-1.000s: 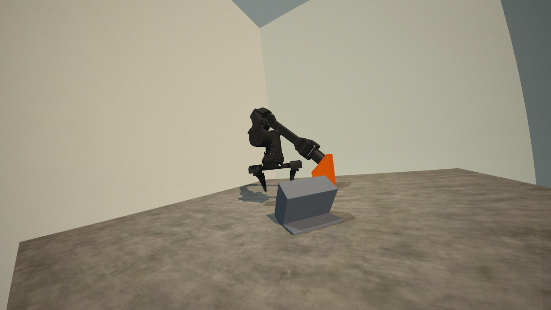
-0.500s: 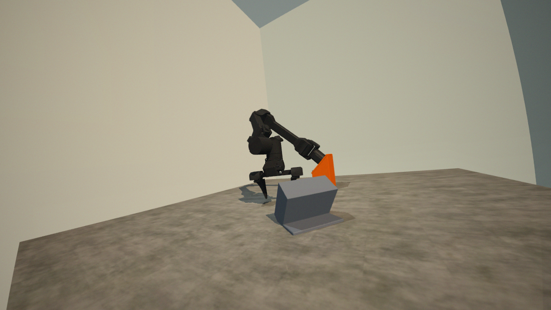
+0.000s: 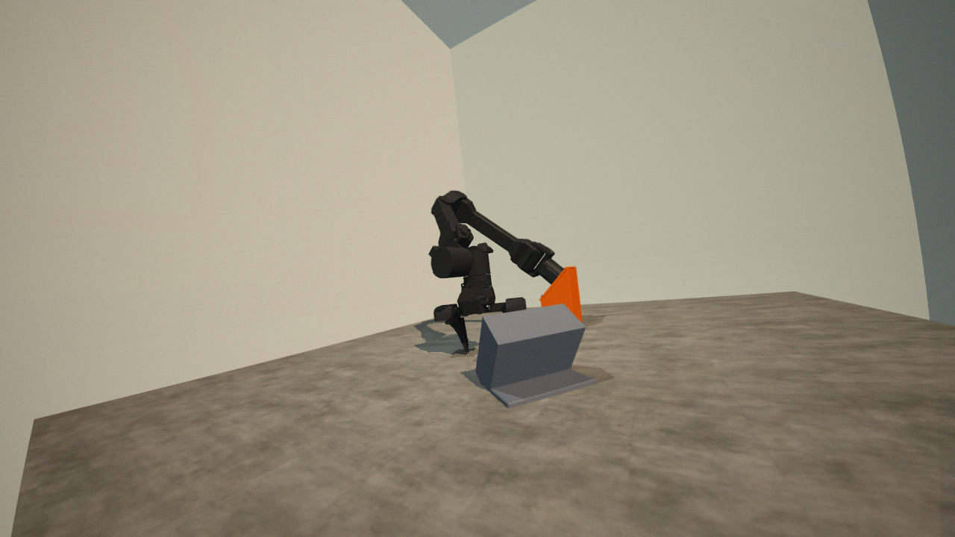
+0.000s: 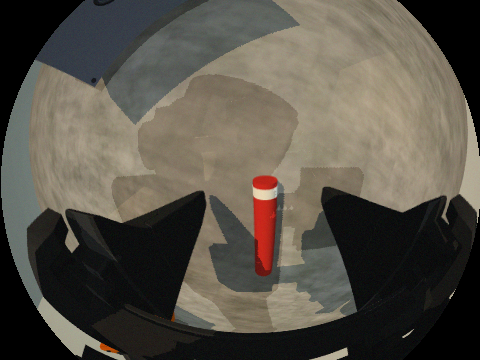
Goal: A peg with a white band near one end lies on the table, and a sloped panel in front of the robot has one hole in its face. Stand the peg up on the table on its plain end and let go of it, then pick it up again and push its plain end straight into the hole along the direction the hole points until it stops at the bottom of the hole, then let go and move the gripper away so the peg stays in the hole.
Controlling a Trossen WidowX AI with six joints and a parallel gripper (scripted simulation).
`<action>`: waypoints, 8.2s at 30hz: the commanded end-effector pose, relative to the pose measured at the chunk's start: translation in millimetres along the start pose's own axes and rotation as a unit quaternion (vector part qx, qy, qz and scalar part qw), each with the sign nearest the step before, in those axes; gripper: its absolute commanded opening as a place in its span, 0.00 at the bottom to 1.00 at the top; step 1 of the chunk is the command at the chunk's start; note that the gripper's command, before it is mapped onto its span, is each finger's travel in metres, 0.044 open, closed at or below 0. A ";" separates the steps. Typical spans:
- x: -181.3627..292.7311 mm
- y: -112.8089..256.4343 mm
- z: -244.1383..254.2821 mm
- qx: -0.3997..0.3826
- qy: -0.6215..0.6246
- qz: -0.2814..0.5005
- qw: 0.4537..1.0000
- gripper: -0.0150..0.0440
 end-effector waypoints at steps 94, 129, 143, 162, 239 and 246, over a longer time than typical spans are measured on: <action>72.0 17.9 16.9 0.062 0.003 -0.273 0.960 0.34; 111.5 10.3 25.8 0.094 0.005 -0.411 0.907 0.34; 126.4 3.9 29.3 0.106 0.006 -0.463 0.880 0.34; 145.1 -7.7 34.0 0.121 0.007 -0.532 0.838 0.34; 174.4 -39.1 44.3 0.143 0.014 -0.637 0.757 0.34; 175.5 -40.7 44.8 0.145 0.017 -0.642 0.753 0.34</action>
Point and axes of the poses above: the point midway between the two fingers, 35 mm back from their tips, its own y axis back along the fingers, its own z axis across the jaws, x = y × z, the point moved 8 cm from there along y, back along the fingers, and after that the axes turned 13 degrees about y, right-handed, at the moved point
